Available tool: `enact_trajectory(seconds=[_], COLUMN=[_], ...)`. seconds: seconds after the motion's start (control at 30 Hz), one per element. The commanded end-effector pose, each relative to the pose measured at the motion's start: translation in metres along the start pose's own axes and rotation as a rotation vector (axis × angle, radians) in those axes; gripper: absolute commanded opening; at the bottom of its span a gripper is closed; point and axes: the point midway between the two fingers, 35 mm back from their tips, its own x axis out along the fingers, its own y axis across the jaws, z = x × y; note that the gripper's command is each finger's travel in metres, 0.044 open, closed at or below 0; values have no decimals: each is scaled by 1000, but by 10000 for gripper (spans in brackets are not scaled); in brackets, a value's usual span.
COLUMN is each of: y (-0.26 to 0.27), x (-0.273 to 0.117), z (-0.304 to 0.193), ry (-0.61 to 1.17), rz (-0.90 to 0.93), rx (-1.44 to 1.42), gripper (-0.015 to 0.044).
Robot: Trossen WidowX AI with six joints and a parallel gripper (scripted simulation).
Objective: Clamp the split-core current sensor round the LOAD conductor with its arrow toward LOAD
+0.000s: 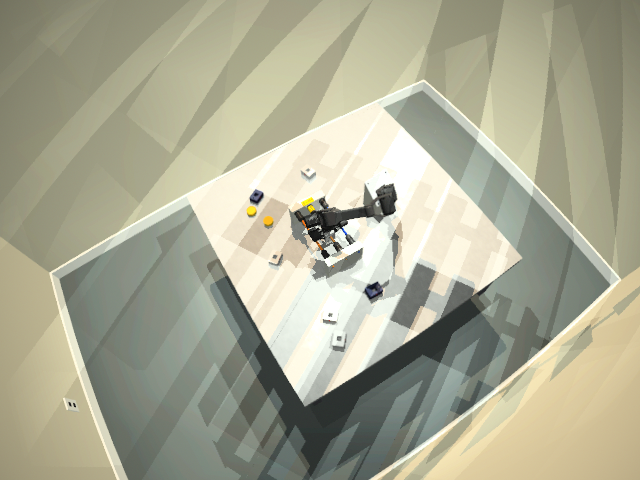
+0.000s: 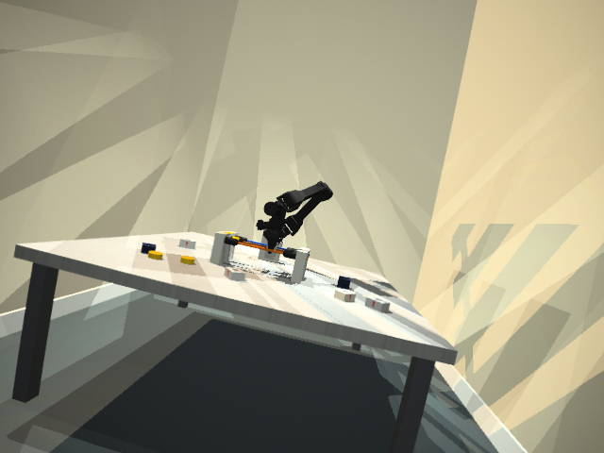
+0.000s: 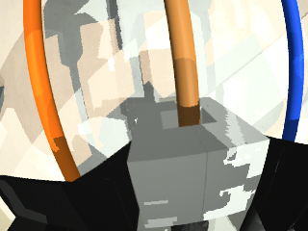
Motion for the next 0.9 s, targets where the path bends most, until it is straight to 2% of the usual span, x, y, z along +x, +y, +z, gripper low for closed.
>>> enact_trajectory(seconds=[0.0, 0.07, 0.1, 0.87], y=[0, 0, 0, 0], x=[0, 0, 0, 0], z=[0, 0, 0, 0], ry=[0, 0, 0, 0], rz=[0, 0, 0, 0], rx=[-1, -1, -1, -1], gripper=[210, 263, 266, 266])
